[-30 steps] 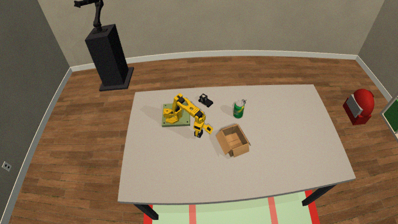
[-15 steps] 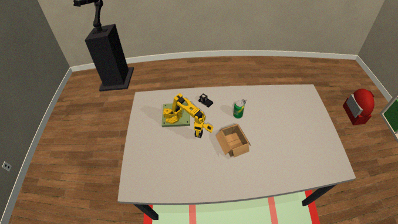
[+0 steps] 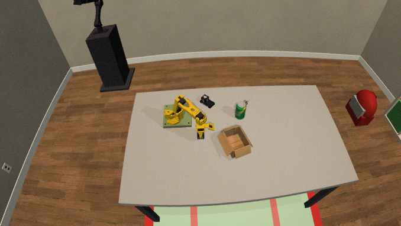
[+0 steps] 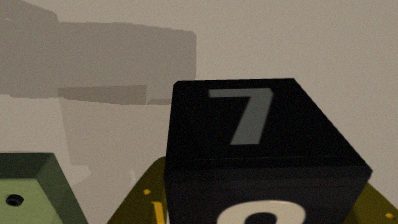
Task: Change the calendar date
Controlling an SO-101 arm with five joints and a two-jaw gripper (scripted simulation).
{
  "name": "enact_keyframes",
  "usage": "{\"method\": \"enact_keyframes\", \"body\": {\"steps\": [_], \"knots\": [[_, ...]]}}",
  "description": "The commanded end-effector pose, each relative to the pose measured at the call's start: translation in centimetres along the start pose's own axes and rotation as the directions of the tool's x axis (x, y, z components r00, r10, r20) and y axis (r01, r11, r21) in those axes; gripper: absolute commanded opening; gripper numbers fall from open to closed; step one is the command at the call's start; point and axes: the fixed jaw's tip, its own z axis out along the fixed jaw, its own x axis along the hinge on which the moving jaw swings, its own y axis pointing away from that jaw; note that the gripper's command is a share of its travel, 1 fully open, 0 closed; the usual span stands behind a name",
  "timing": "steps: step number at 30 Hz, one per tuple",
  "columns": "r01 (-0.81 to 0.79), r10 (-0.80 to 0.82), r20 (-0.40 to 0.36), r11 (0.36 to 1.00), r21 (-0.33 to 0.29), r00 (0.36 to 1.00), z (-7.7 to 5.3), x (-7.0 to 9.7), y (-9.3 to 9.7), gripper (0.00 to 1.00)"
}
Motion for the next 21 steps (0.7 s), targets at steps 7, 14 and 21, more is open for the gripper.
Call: {"method": "enact_keyframes", "body": {"steps": [7, 14, 21], "knots": [[0.251, -0.251, 0.016, 0.968, 0.024, 0.968, -0.36, 0.23, -0.55, 0.0], [0.487, -0.487, 0.009, 0.873, 0.027, 0.873, -0.27, 0.55, -0.81, 0.0], [0.645, -0.645, 0.004, 0.764, 0.029, 0.764, -0.2, 0.77, -1.03, 0.0]]}}
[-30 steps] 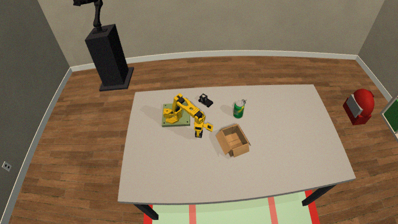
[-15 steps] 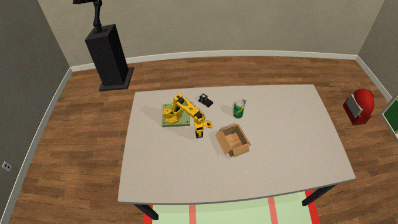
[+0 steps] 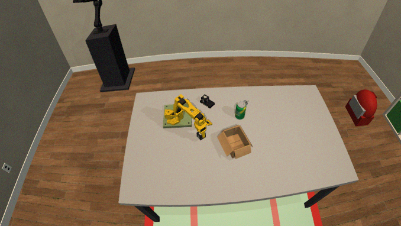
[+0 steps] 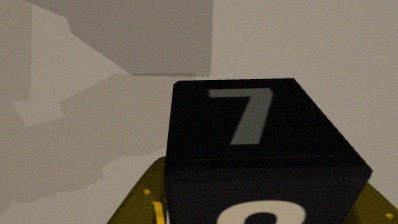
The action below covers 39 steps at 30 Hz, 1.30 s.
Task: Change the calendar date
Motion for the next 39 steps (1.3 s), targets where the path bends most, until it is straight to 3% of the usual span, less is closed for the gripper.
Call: {"method": "enact_keyframes", "body": {"steps": [1, 6, 12, 14, 26, 29, 31, 39], "knots": [[0.14, -0.14, 0.002, 0.99, 0.023, 0.99, -0.2, 0.3, -0.4, 0.0], [0.331, -0.331, -0.002, 0.943, 0.023, 0.944, -0.1, 0.7, -0.5, 0.0], [0.54, -0.54, -0.008, 0.841, 0.022, 0.841, 0.0, 1.0, -0.6, 0.0], [0.54, -0.54, -0.008, 0.841, 0.022, 0.841, 0.0, 1.0, -0.6, 0.0], [0.843, -0.843, -0.016, 0.537, 0.017, 0.537, 0.1, 1.6, -0.9, 0.0], [0.891, -0.891, -0.017, 0.454, 0.015, 0.454, 0.1, 1.7, -1.0, 0.0], [0.891, -0.891, -0.017, 0.454, 0.015, 0.454, 0.1, 1.7, -1.0, 0.0], [0.97, -0.97, -0.02, 0.244, 0.011, 0.244, 0.2, 2.0, -1.2, 0.0]]}}
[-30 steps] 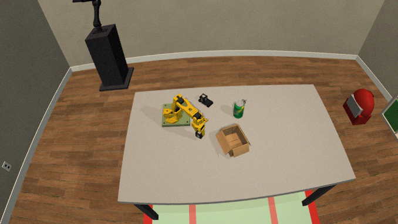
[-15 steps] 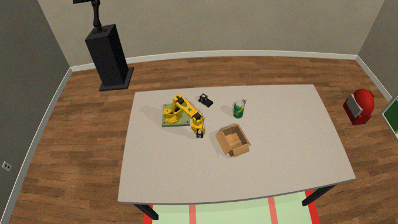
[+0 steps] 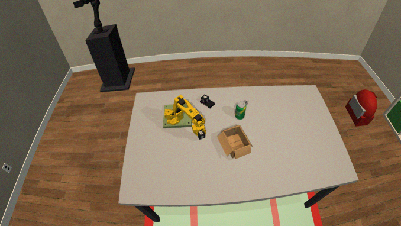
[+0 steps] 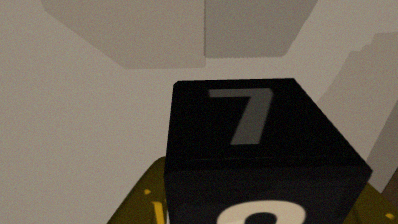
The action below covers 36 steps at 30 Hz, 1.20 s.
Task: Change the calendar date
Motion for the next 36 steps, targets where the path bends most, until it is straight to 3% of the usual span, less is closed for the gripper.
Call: {"method": "enact_keyframes", "body": {"steps": [1, 19, 36], "knots": [[0.099, -0.099, 0.004, 0.995, 0.001, 0.995, 0.23, 0.24, 0.21, 0.0], [0.363, -0.363, 0.003, 0.932, 0.002, 0.932, 0.33, 0.57, 0.36, 0.0], [0.428, -0.428, 0.003, 0.904, 0.002, 0.904, 0.35, 0.65, 0.39, 0.0]]}}
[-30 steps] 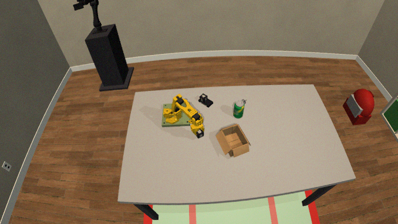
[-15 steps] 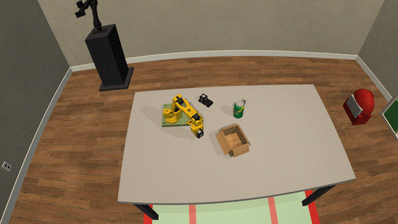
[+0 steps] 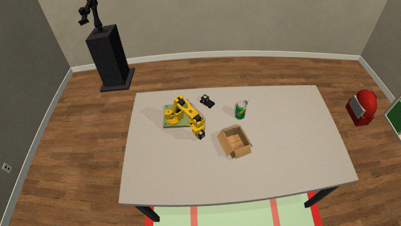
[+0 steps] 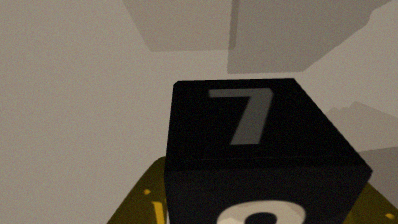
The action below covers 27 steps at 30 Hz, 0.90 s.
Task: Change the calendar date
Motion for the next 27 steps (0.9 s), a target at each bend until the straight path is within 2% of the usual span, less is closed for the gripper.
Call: {"method": "enact_keyframes", "body": {"steps": [1, 27], "knots": [[0.004, -0.004, 0.008, 1.0, 0.002, 1.0, 0.3, -0.01, 0.19, 0.0], [0.022, -0.022, 0.001, 1.0, 0.002, 1.0, 0.22, 0.1, 0.2, 0.0]]}}
